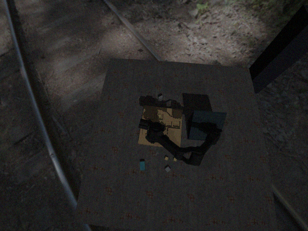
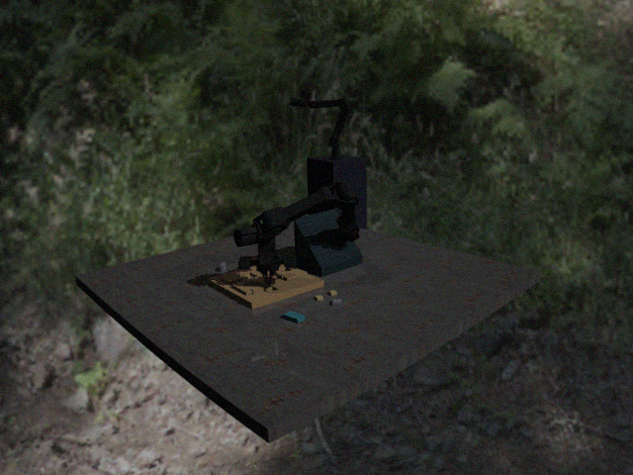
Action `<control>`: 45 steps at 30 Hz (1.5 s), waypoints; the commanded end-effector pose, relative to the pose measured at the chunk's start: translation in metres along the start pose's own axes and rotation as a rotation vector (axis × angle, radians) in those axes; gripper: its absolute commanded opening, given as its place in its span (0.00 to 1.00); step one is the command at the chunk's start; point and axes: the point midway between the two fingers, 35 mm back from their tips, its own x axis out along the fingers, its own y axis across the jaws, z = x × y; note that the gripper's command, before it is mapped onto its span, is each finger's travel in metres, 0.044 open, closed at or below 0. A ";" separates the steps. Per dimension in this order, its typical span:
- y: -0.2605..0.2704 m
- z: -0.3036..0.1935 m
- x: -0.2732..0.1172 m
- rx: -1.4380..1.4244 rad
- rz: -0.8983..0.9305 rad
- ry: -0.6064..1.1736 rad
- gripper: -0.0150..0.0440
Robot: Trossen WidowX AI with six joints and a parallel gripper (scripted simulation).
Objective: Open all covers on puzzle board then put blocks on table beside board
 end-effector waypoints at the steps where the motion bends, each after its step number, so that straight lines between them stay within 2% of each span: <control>1: 0.000 0.000 0.005 0.004 0.004 -0.002 0.25; 45: -0.006 0.056 0.007 0.002 0.004 -0.004 0.25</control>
